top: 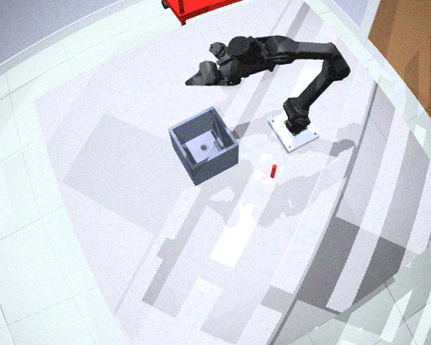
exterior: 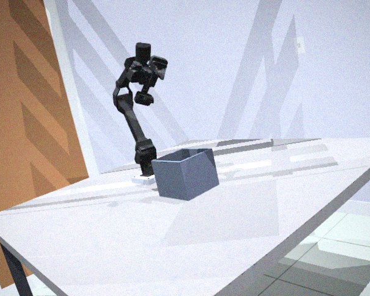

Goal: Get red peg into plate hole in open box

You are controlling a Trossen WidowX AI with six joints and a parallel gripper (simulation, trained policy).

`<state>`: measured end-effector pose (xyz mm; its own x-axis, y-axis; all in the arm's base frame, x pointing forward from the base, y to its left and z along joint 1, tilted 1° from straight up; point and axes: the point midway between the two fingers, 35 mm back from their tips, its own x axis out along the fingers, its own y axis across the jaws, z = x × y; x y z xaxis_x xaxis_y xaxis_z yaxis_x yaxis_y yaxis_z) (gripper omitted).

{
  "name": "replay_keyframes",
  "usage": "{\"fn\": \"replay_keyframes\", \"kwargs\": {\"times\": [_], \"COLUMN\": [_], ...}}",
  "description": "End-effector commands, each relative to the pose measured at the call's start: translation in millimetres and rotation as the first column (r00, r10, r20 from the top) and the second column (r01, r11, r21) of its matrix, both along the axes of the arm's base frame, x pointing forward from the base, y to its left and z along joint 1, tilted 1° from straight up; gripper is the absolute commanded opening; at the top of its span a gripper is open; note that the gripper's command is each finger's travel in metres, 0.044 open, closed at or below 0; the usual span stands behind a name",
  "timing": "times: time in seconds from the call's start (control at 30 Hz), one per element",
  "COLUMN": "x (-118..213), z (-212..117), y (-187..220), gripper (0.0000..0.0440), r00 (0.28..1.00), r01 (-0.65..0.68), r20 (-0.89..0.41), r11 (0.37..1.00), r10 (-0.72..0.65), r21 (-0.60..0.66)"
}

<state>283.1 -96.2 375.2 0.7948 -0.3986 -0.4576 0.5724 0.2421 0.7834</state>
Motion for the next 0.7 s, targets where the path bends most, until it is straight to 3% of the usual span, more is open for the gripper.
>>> {"fn": "replay_keyframes", "kwargs": {"times": [0.0,0.67], "x": [5,-1], "z": [-16,-92], "y": [14,112], "gripper": [0.044,0.044], "r00": [0.999,0.93], "r01": [-0.035,-0.165], "r20": [-0.032,-0.229], "r11": [0.997,0.881], "r10": [0.038,0.289], "r21": [0.071,0.443]}}
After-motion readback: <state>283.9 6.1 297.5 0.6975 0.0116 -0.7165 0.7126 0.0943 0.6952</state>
